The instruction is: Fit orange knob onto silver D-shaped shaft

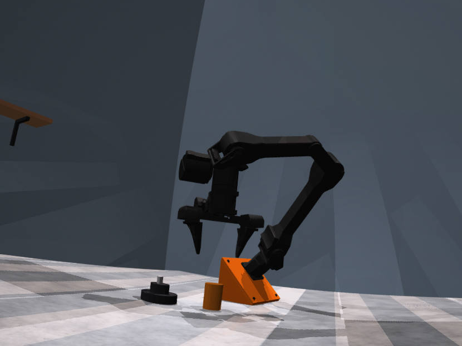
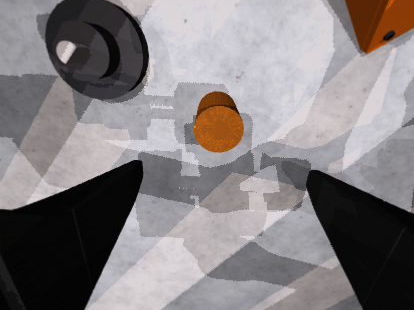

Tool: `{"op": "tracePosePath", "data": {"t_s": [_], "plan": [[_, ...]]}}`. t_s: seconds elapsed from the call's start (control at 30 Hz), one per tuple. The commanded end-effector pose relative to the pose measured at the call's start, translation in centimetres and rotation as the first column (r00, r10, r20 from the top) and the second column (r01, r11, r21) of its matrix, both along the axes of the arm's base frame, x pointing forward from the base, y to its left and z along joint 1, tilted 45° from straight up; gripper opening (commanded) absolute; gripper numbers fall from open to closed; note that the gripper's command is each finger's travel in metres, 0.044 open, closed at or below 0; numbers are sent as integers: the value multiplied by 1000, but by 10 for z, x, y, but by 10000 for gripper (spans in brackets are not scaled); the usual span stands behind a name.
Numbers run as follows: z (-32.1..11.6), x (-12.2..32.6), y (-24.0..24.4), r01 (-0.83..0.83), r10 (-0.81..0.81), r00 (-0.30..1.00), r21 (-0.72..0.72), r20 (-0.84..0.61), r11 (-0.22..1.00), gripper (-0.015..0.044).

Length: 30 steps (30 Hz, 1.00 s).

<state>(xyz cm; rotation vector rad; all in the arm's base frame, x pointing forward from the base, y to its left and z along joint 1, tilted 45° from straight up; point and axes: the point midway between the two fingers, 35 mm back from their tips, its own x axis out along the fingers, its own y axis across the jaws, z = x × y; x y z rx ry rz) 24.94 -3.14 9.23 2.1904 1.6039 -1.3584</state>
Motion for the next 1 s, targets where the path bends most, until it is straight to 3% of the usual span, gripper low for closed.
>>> {"op": "tracePosePath", "data": {"t_s": [0.0,0.13,0.33,0.97], "plan": [[1,1,-1,-8,8,1000,-14,9,1000,440],[0,1,-1,-210,216,953,-50,212,976,440],[0,1,0,-486,511,706,-190,490,853,440],[-27,3,27,-496,522,690,-197,501,846,440]]}}
